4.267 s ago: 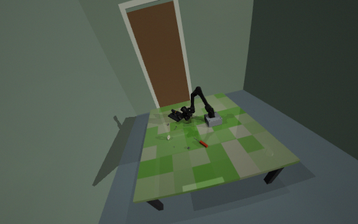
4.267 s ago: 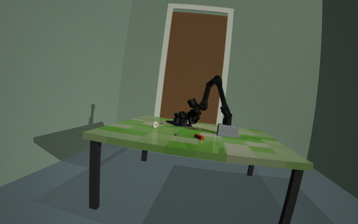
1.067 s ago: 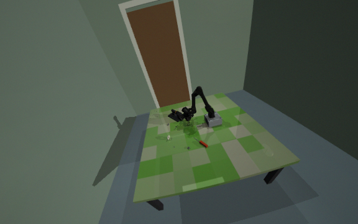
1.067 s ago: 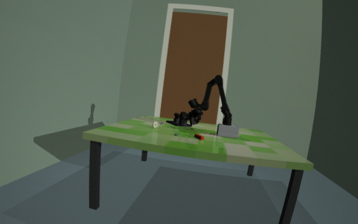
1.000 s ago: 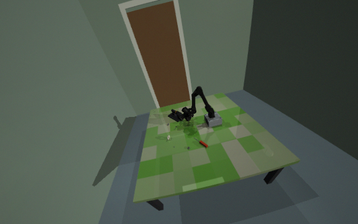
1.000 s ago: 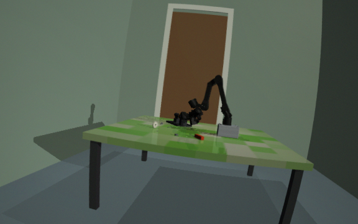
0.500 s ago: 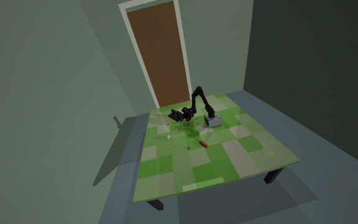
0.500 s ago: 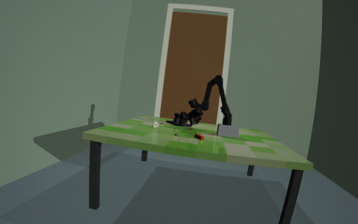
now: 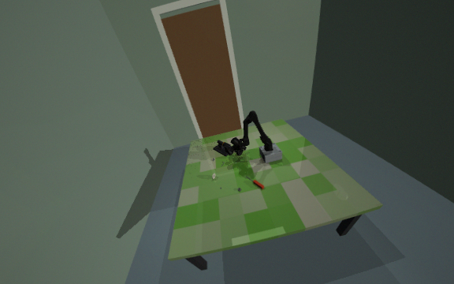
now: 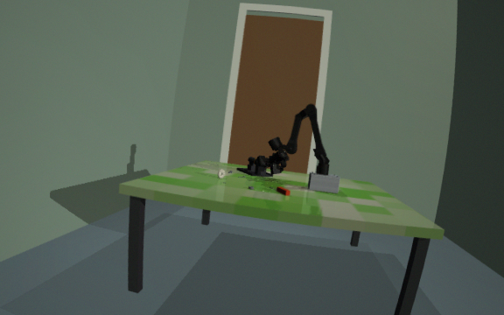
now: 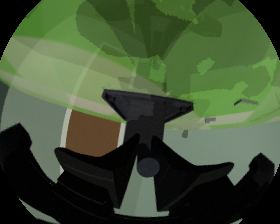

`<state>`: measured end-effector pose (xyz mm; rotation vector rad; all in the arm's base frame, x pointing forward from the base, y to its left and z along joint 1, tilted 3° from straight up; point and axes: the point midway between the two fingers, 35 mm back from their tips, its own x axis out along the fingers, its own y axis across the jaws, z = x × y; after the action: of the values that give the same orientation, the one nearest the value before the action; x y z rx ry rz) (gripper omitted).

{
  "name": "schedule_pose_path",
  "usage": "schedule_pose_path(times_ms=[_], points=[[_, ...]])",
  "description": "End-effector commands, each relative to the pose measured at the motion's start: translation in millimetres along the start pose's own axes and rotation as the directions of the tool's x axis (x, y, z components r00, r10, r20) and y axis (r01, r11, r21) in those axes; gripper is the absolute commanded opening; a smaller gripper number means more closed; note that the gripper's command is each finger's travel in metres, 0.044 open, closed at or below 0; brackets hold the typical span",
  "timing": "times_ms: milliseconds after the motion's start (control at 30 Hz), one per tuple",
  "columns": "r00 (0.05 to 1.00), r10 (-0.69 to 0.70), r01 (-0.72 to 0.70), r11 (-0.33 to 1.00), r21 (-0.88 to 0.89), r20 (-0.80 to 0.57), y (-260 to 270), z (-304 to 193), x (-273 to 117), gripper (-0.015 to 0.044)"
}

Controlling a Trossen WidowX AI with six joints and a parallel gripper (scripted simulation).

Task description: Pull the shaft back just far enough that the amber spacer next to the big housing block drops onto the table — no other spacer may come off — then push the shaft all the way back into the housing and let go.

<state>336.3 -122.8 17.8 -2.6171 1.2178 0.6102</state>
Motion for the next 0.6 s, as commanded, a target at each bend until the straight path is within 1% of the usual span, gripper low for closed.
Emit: schedule_pose_path(times_ms=[0,567], points=[[1.0,0.001,-0.001,1.0,0.004,0.001,0.2,0.5,-0.7,0.0],[1.0,0.001,-0.001,1.0,0.004,0.001,0.2,1.4,-2.3,0.0]])
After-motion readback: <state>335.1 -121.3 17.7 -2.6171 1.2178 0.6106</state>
